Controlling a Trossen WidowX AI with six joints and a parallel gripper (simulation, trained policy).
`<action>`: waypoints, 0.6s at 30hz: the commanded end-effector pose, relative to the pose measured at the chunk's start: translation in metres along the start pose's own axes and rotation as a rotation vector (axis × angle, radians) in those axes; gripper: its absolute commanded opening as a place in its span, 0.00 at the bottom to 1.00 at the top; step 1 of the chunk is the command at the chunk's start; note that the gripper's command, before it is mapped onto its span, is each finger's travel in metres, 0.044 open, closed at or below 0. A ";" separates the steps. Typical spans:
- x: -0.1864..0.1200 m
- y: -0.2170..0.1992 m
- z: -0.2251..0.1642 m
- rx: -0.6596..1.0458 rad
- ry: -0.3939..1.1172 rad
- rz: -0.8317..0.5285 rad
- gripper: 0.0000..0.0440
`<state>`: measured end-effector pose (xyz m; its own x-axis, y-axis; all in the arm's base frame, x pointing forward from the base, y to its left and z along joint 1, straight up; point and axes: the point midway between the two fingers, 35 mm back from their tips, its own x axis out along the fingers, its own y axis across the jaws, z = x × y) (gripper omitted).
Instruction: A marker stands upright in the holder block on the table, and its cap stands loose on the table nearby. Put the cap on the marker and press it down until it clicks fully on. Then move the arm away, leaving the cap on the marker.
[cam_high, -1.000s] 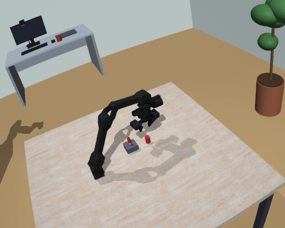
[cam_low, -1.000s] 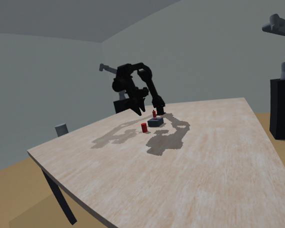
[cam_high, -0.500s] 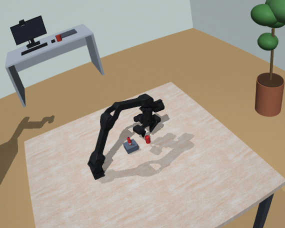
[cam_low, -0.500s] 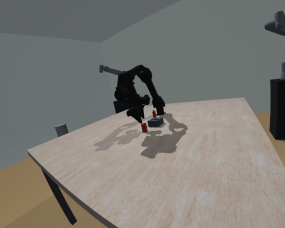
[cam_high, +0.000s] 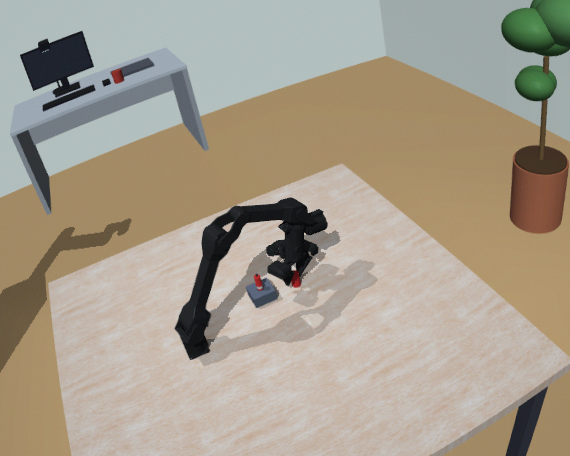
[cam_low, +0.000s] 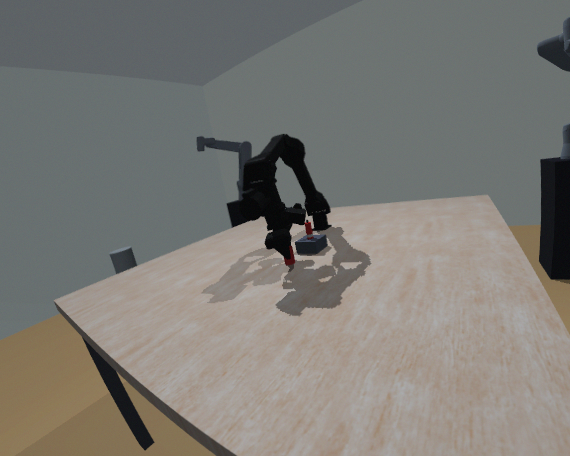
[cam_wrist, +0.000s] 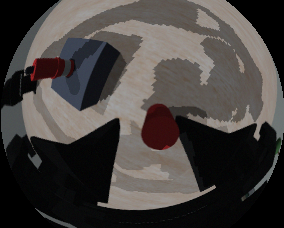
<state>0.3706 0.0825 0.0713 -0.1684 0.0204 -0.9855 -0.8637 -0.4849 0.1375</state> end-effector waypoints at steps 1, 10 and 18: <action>0.012 0.001 0.001 -0.044 0.017 0.024 0.59; 0.000 0.005 0.004 -0.112 0.060 0.002 0.18; -0.030 0.012 0.008 -0.157 0.098 -0.041 0.15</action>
<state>0.3629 0.0834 0.0902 -0.1059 -0.0328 -0.9938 -0.7957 -0.5966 0.1045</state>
